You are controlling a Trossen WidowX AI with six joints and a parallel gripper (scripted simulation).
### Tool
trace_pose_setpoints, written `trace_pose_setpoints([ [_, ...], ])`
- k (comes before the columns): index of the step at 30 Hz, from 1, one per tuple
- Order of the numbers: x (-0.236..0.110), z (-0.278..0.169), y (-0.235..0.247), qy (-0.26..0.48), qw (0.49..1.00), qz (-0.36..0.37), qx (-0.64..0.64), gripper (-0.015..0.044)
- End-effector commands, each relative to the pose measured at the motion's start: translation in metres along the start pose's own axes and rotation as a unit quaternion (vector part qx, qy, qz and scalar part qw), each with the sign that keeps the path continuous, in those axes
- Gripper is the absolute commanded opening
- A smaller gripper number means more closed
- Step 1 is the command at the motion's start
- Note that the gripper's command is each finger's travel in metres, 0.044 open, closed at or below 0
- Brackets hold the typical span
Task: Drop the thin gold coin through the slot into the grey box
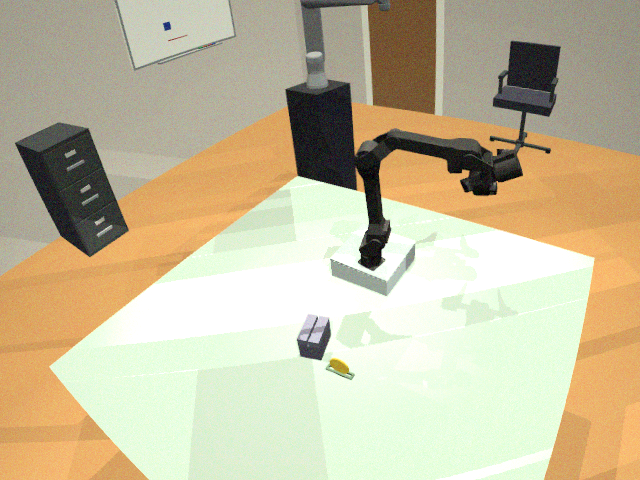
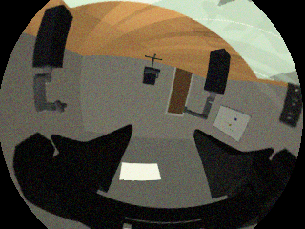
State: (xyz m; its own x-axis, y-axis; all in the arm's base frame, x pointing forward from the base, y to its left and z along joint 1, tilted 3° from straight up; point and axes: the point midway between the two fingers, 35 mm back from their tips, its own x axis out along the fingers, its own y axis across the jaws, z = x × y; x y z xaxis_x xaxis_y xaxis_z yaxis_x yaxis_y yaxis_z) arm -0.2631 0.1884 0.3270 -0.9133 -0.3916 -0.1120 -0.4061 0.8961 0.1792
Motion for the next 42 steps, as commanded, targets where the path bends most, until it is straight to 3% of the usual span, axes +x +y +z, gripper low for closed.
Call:
trace_pose_setpoints([
  [1, -0.001, 0.001, 0.001, -0.002, 1.0, 0.002, -0.003, 0.0374],
  [5, -0.022, 0.018, 0.017, -0.045, 0.996, 0.046, -0.064, 0.0269],
  [9, -0.073, 0.052, 0.043, -0.148, 0.967, 0.111, -0.176, 0.0164],
  [14, -0.146, 0.094, 0.059, -0.287, 0.903, 0.142, -0.288, 0.0161],
  [19, -0.219, 0.13, 0.053, -0.411, 0.829, 0.121, -0.359, 0.0161],
  [31, -0.366, 0.187, -0.019, -0.602, 0.675, -0.055, -0.423, 0.0161],
  [42, -0.462, 0.215, -0.147, -0.625, 0.592, -0.29, -0.417, 0.0161],
])
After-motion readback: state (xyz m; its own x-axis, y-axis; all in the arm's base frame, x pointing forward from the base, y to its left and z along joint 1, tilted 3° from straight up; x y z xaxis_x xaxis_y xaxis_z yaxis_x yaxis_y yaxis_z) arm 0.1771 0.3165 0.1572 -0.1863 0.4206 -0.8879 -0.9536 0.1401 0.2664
